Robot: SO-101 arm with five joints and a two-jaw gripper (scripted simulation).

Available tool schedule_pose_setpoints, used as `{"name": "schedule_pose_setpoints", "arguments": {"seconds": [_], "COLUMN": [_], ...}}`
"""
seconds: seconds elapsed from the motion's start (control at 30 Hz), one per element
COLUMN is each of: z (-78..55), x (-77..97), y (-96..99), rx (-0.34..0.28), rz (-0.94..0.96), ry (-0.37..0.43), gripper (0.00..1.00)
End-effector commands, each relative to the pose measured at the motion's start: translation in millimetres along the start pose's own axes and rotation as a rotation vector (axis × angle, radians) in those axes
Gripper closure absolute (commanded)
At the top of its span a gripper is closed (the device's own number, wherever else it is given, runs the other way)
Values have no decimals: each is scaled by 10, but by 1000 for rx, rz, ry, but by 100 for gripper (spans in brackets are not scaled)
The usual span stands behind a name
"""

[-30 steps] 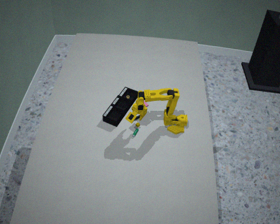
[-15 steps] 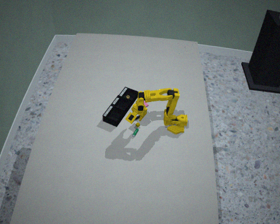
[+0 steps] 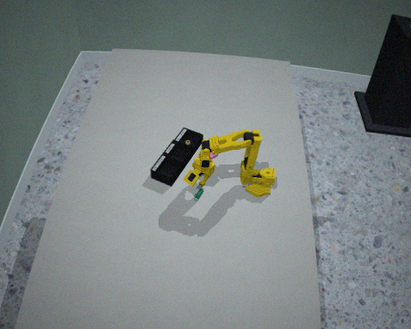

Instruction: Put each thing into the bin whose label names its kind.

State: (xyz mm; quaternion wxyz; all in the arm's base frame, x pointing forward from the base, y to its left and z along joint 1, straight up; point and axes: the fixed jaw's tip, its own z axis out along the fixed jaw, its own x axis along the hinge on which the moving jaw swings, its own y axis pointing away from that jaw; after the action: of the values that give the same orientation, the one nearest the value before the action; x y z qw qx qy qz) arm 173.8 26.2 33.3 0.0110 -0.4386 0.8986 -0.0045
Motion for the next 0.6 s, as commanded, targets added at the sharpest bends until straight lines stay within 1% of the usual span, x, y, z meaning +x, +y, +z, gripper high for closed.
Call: {"name": "schedule_pose_setpoints", "arguments": {"seconds": [0.0,0.27,0.57], "z": [35,154,189], "x": [-43,-36,-32], "y": [-15,-7,-4], "rx": [20,20,20], "rz": [-20,-20,-20], "ry": [-22,-22,-22], "gripper": [77,77,77]}}
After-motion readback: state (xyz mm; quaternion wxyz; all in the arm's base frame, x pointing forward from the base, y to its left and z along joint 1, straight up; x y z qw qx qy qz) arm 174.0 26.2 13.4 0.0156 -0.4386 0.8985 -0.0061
